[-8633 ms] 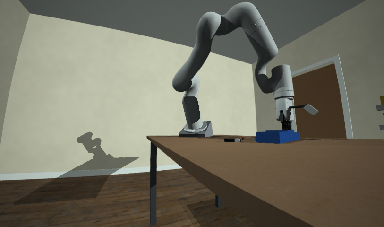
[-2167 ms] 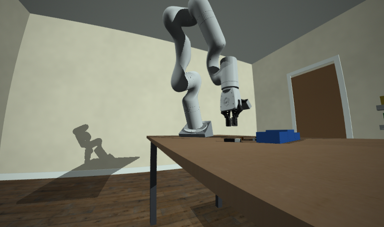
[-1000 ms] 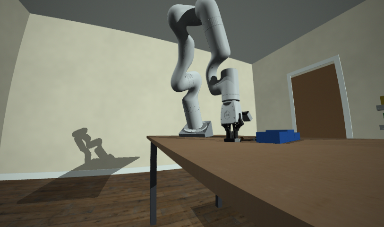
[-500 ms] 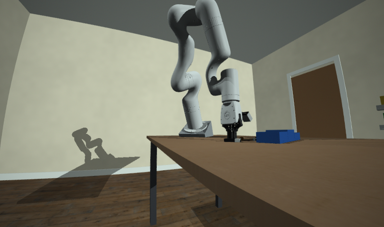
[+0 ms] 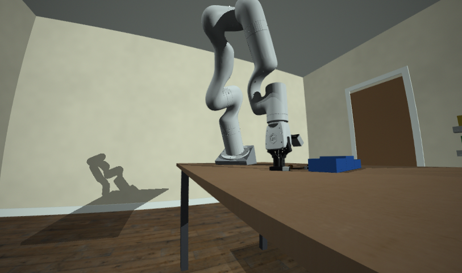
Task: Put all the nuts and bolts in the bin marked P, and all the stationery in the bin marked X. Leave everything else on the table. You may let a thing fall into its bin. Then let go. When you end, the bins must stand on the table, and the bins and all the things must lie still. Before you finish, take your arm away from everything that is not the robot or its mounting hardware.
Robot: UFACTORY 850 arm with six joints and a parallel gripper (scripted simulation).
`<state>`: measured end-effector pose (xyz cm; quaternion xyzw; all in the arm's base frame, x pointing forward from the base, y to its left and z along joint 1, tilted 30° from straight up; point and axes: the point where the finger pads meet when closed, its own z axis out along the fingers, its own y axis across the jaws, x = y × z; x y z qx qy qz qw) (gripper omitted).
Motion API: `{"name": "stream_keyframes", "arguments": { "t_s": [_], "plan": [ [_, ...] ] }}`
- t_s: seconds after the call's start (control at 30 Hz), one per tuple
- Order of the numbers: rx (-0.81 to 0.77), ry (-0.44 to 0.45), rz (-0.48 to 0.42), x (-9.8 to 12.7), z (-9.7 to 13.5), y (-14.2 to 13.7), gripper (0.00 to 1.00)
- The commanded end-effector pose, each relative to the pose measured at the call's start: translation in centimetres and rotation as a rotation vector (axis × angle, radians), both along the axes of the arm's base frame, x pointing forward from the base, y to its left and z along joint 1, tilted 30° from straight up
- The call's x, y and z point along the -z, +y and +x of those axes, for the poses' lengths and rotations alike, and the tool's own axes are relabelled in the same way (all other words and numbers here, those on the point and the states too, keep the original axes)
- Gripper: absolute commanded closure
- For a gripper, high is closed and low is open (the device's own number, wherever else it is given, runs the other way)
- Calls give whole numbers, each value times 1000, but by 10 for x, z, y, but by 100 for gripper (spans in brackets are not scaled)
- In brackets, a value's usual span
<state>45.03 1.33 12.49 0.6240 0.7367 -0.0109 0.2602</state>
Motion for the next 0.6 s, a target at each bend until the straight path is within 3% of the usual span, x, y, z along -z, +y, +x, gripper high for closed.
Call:
{"name": "stream_keyframes", "arguments": {
  "t_s": [0.0, 0.33, 0.57],
  "plan": [
    [0, -1, 0, 0, 0, 0, 100],
    [0, -1, 0, 0, 0, 0, 100],
    [0, -1, 0, -15, -6, 6, 100]
  ]
}}
